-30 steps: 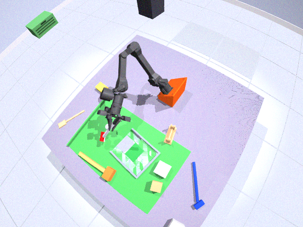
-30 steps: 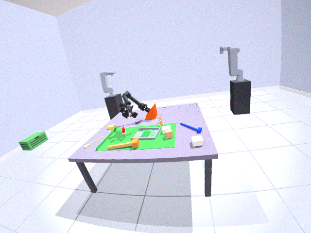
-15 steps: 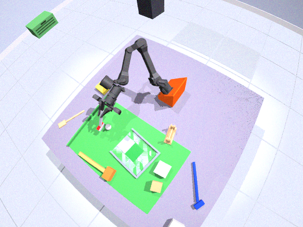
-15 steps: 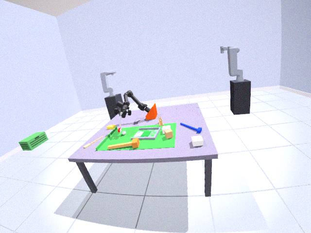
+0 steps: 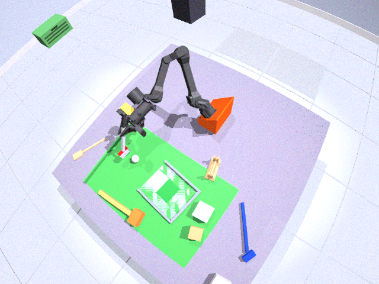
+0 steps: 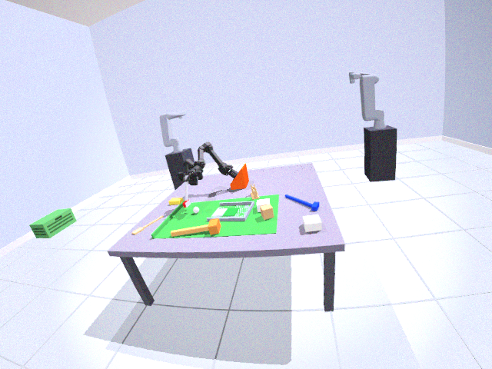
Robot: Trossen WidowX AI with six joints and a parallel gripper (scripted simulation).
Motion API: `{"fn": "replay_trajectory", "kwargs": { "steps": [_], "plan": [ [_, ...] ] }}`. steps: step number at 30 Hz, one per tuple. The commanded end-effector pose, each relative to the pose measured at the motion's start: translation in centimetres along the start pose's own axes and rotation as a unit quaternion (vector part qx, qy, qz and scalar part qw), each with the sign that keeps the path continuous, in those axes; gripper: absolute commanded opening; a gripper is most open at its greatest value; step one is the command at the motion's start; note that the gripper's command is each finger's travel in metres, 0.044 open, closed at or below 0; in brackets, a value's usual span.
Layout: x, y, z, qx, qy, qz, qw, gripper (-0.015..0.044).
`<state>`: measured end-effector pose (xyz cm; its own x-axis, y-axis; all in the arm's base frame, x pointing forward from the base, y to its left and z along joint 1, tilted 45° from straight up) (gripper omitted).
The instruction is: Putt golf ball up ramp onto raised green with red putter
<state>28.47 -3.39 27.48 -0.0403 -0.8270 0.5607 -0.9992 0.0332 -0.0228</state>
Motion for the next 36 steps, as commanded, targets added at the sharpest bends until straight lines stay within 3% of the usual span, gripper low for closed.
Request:
{"fn": "replay_trajectory", "kwargs": {
  "steps": [1,9,36],
  "plan": [
    [0.2,0.1,0.4,0.006,-0.005,0.001,1.000,0.0000],
    [0.7,-0.2,3.5,0.007,-0.003,0.001,1.000,0.0000],
    [1.4,-0.5,6.2,0.003,0.001,0.006,1.000,0.0000]
  ]
}}
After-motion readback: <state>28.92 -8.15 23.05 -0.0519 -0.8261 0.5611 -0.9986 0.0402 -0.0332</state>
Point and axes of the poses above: the point midway between the two fingers, 35 mm back from their tips, its own y axis back along the fingers, its own x axis across the jaws, z = x × y, the point moved 8 cm from there along y, back along the fingers, and after that the axes turned 11 degrees about -y, right-handed, at the moved point
